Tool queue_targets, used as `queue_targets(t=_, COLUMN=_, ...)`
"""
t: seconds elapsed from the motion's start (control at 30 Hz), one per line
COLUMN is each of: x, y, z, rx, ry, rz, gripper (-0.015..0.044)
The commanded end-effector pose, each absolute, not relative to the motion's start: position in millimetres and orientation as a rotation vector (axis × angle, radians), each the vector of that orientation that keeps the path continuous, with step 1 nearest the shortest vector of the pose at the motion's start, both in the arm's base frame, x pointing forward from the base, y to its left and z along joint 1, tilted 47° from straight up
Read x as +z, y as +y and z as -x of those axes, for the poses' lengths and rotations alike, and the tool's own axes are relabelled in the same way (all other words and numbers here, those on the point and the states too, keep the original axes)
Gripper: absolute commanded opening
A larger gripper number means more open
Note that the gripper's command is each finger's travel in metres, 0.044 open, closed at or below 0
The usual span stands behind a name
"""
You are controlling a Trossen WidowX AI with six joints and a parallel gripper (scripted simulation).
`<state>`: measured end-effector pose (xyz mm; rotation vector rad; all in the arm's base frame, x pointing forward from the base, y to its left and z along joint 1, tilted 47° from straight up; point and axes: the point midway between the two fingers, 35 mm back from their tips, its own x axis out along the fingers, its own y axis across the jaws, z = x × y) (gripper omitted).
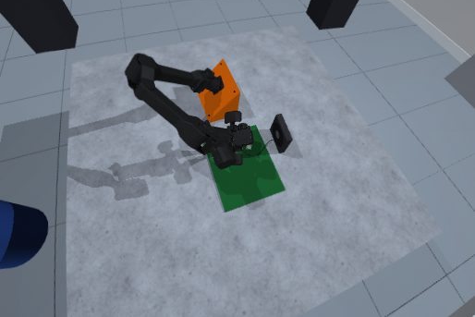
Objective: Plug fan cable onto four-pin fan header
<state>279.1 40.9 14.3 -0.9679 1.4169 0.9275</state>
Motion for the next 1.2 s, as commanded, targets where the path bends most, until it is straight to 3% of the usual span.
queue_targets(t=0.0, x=16, y=41, z=-279, rx=0.966, ry=1.350, rz=0.941, gripper=0.0000)
queue_targets(t=1.17, x=38, y=32, z=-287, rx=1.096, ry=0.762, rz=0.855, gripper=0.0000)
